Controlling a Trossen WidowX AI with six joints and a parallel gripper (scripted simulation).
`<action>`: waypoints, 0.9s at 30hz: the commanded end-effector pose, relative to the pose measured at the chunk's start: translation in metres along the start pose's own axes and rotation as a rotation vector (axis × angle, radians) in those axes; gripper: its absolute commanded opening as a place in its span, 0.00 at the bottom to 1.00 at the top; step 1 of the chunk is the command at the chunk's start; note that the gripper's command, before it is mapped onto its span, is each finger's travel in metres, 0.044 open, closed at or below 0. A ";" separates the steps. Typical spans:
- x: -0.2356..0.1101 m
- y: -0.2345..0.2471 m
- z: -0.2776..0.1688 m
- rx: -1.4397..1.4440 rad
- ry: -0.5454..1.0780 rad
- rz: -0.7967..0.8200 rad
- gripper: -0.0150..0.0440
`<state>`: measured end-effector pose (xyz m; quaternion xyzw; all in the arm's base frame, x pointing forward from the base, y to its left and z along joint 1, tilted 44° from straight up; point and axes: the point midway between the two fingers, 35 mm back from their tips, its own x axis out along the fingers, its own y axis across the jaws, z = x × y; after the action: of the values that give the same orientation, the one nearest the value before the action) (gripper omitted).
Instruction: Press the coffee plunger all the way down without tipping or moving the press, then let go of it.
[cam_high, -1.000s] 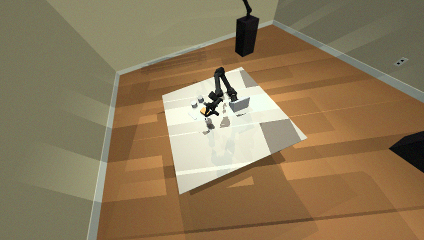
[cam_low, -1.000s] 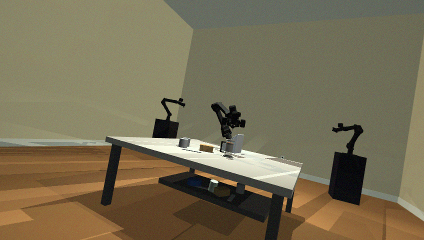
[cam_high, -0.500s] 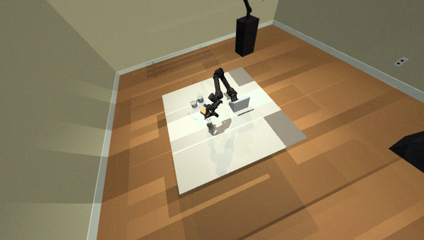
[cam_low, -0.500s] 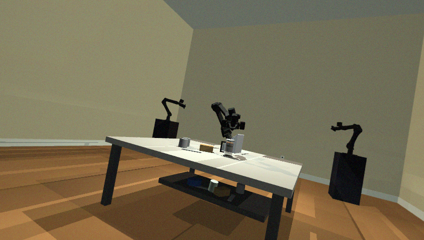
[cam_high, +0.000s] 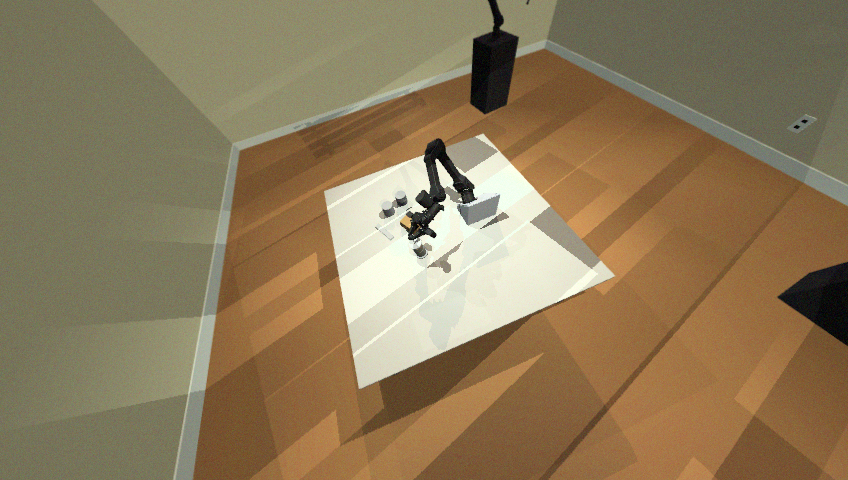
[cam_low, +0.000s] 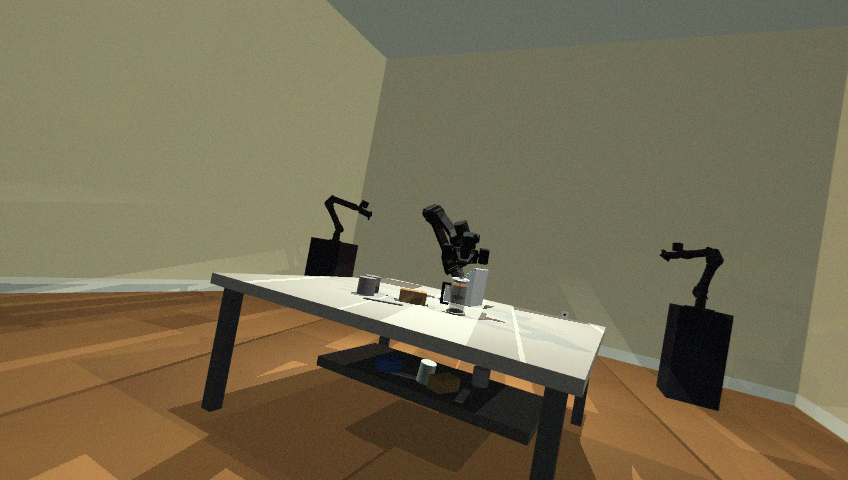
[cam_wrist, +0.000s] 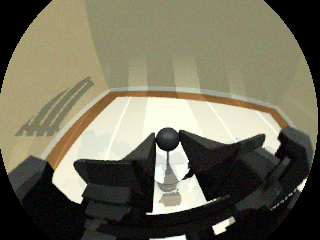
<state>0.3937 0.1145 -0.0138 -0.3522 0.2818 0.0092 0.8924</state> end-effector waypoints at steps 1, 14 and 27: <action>0.011 -0.001 -0.036 -0.040 0.095 -0.005 0.44; 0.018 -0.001 -0.032 -0.039 0.094 -0.006 0.44; 0.021 0.000 -0.030 -0.039 0.094 -0.006 0.44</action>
<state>0.4001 0.1040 -0.0296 -0.3594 0.3010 0.0044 0.8833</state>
